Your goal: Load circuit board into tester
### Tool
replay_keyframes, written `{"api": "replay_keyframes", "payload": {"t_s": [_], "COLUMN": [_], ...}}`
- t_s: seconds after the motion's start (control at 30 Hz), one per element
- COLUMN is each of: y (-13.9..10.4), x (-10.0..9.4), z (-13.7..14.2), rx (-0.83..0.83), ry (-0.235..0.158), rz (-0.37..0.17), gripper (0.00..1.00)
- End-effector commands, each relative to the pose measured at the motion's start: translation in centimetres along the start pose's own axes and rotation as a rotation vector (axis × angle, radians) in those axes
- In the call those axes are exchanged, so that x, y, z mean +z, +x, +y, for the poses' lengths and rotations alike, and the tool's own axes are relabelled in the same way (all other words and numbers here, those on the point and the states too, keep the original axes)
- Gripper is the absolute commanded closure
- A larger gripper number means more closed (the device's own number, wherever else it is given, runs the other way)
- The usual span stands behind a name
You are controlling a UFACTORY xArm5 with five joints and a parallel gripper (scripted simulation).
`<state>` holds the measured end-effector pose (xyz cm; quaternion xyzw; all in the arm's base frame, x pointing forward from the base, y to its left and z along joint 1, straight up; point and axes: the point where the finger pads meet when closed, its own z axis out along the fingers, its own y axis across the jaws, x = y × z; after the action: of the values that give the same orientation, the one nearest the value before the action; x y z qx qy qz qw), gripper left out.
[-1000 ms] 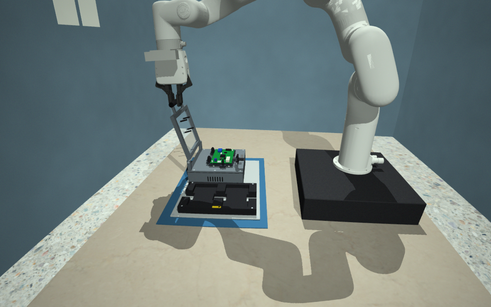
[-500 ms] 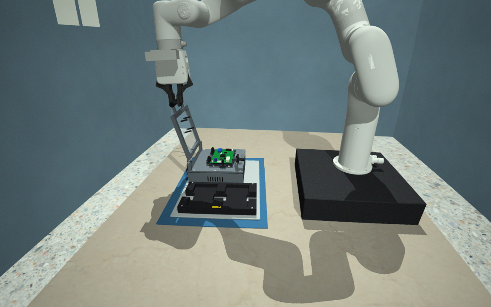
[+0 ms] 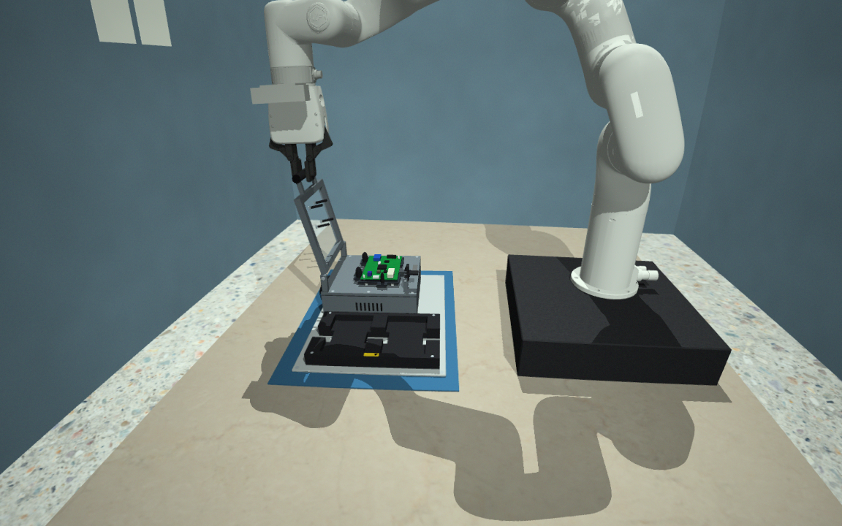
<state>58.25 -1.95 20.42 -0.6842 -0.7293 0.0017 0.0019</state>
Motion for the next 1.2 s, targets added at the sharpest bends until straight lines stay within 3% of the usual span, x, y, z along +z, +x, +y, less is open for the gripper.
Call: {"api": "replay_keyframes", "payload": {"t_s": [0.0, 1.17], "y": [0.0, 0.0], "x": [-0.2, -0.6], "z": [-0.1, -2.4], "rx": [0.000, 0.000], "ry": [-0.004, -0.004], "rz": [0.000, 0.000], "gripper": [1.00, 1.00]}}
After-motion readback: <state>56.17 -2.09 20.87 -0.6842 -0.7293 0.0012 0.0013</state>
